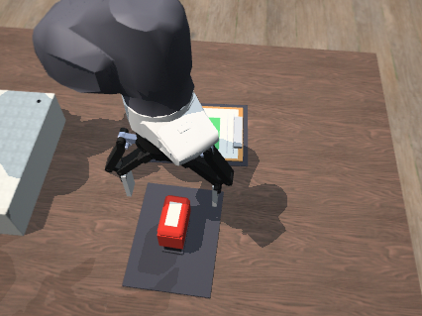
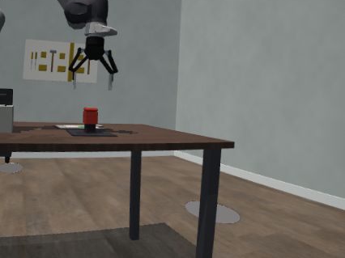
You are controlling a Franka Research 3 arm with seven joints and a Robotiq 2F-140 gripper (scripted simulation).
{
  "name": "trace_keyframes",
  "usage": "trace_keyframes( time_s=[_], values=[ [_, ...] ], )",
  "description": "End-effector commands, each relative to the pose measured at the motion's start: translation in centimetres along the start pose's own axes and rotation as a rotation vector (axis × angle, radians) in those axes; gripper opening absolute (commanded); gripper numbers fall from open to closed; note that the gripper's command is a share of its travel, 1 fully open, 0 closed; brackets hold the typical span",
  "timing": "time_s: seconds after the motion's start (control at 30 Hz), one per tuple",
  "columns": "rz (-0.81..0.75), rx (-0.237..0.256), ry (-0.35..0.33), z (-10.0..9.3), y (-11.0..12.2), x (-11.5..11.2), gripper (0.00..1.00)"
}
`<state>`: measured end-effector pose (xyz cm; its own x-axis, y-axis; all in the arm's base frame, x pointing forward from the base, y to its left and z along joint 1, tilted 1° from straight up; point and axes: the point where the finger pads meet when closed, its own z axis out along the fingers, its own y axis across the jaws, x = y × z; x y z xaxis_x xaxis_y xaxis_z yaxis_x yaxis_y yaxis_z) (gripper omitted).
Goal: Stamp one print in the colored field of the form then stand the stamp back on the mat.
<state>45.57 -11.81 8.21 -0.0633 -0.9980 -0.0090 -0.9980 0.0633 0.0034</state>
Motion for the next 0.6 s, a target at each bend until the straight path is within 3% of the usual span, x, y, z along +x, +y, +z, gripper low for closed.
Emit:
trace_keyframes(
  time_s=[0.0, 0.37, 0.47, 0.57],
  values=[
    [0.024, -0.010, 0.003, -2.8, 0.3, 0.1, 1.00],
    [0.068, -0.009, 0.005, -3.2, 0.1, -0.5, 1.00],
    [0.214, -0.007, 0.009, -3.3, -0.8, -3.0, 1.00],
    [0.355, -0.002, 0.005, -3.4, -1.9, -7.4, 1.00]
  ],
)
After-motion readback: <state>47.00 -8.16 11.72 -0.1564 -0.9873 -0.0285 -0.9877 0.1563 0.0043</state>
